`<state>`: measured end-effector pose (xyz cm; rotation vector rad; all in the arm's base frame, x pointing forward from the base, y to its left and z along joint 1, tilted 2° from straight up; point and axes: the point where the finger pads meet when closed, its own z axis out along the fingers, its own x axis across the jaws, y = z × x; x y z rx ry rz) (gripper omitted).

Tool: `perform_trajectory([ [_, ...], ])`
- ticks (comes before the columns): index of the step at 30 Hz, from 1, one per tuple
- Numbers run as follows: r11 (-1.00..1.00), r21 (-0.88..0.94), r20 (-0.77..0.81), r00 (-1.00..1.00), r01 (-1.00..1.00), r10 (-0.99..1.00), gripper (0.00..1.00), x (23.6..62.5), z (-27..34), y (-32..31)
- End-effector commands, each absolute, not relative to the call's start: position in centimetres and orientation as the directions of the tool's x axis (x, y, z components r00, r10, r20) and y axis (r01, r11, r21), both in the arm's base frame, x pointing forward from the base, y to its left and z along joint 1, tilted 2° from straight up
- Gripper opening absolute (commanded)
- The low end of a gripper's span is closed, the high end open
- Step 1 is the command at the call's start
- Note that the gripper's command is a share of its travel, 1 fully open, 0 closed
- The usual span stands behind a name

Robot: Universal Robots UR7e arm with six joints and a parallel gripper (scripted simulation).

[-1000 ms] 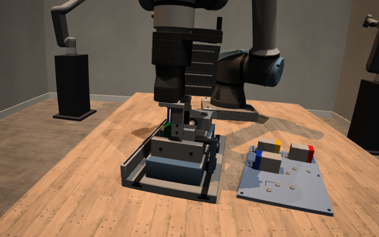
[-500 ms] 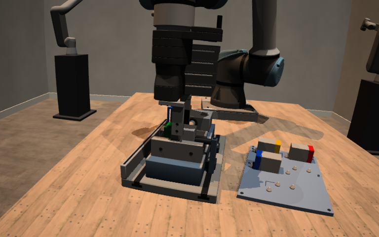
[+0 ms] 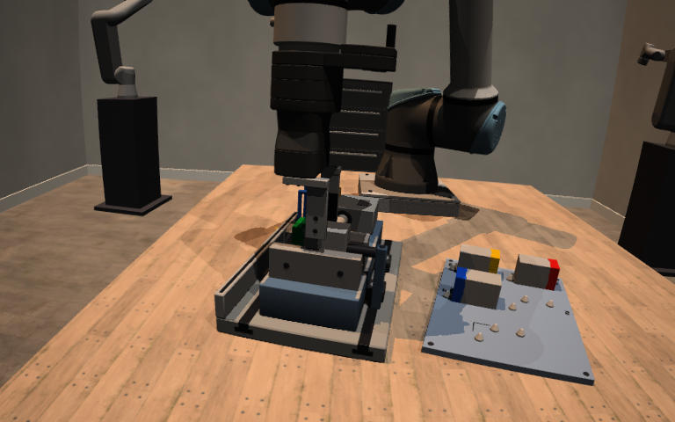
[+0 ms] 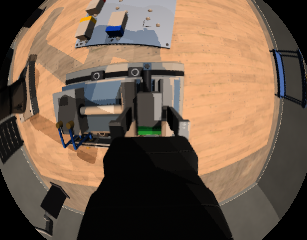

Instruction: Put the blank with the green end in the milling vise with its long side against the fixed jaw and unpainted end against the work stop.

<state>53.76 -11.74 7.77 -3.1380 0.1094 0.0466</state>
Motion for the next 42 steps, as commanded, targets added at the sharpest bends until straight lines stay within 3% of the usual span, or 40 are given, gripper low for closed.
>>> perform_trajectory([
  [1,-0.998,0.000,-0.028,0.997,-0.070,-0.070,1.00,53.80,7.87,-11.76],
  [42,-0.998,0.000,-0.028,0.997,-0.070,-0.070,1.00,53.83,8.71,-11.76],
])
